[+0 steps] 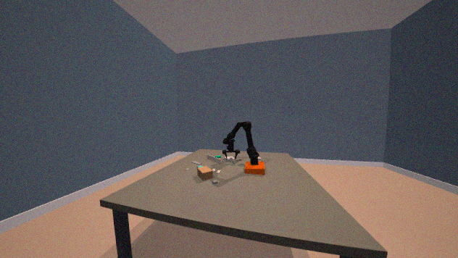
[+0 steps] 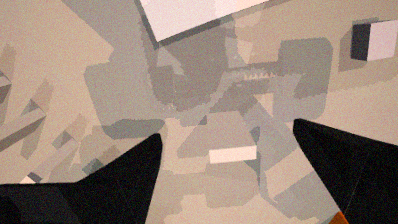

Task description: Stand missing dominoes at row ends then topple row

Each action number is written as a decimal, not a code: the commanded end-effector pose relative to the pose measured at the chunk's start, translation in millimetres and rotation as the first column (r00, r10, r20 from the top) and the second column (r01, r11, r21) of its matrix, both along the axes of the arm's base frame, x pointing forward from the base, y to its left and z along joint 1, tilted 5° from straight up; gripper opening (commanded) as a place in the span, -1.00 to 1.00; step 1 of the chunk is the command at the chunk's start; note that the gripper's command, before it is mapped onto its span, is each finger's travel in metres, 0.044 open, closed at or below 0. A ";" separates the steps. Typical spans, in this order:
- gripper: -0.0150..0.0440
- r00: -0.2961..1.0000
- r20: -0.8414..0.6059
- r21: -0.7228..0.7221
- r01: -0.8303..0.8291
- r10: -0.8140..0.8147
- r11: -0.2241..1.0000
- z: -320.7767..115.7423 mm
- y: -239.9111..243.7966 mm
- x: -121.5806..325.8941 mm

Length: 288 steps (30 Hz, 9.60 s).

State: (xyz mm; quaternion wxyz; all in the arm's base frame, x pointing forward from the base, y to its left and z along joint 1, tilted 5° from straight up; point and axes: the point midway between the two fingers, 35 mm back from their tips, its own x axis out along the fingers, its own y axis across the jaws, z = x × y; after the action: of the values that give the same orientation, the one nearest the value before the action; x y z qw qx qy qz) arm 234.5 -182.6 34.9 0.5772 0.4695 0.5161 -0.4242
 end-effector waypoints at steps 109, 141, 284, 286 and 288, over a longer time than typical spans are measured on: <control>1.00 0.857 -0.001 -0.041 -0.515 0.515 0.856 15.1 102.4 88.7; 1.00 0.997 0.014 0.026 -0.082 0.082 0.996 73.2 236.5 131.2; -0.13 0.714 0.083 -0.812 -0.356 0.695 0.463 106.6 154.5 245.4; -0.13 0.714 0.087 -0.830 -0.333 0.694 0.447 106.7 155.9 244.6; -0.13 0.715 0.091 -0.847 -0.310 0.693 0.431 106.9 157.2 243.5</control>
State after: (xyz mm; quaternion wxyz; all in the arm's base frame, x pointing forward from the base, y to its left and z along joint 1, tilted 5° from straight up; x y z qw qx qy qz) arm 481.0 -26.5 142.8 0.9157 0.0777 0.2728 -0.2846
